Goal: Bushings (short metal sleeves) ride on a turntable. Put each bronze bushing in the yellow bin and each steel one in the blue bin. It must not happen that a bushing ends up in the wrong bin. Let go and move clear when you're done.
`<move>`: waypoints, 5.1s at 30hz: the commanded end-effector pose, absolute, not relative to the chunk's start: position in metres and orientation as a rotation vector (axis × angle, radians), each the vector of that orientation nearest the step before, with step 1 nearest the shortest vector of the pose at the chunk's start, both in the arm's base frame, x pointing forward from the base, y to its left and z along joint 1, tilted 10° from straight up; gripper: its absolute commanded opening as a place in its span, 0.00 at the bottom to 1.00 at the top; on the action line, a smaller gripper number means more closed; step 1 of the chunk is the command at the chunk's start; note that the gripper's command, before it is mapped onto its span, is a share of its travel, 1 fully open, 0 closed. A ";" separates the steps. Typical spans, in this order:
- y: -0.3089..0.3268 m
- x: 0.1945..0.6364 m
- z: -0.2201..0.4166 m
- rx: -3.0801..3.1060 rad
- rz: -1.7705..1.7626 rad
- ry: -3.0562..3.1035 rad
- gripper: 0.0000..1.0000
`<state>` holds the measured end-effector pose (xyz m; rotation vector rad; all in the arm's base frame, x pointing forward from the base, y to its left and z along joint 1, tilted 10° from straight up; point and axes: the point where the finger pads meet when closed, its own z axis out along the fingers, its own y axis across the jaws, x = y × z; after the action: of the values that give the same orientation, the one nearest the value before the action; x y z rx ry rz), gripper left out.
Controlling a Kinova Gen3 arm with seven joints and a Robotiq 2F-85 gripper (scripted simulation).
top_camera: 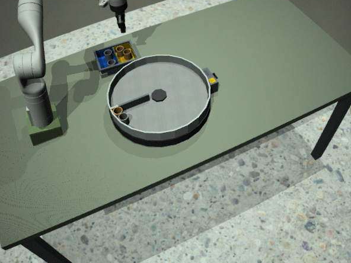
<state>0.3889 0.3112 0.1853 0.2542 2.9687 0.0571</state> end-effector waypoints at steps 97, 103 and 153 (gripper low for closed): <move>-0.073 0.308 0.120 1.778 0.178 2.439 0.18; -0.073 0.310 0.112 1.778 0.178 2.438 0.18; -0.073 0.316 0.074 1.780 0.178 2.437 0.18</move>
<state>0.3167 -0.0713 0.0744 1.7749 2.4392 0.1818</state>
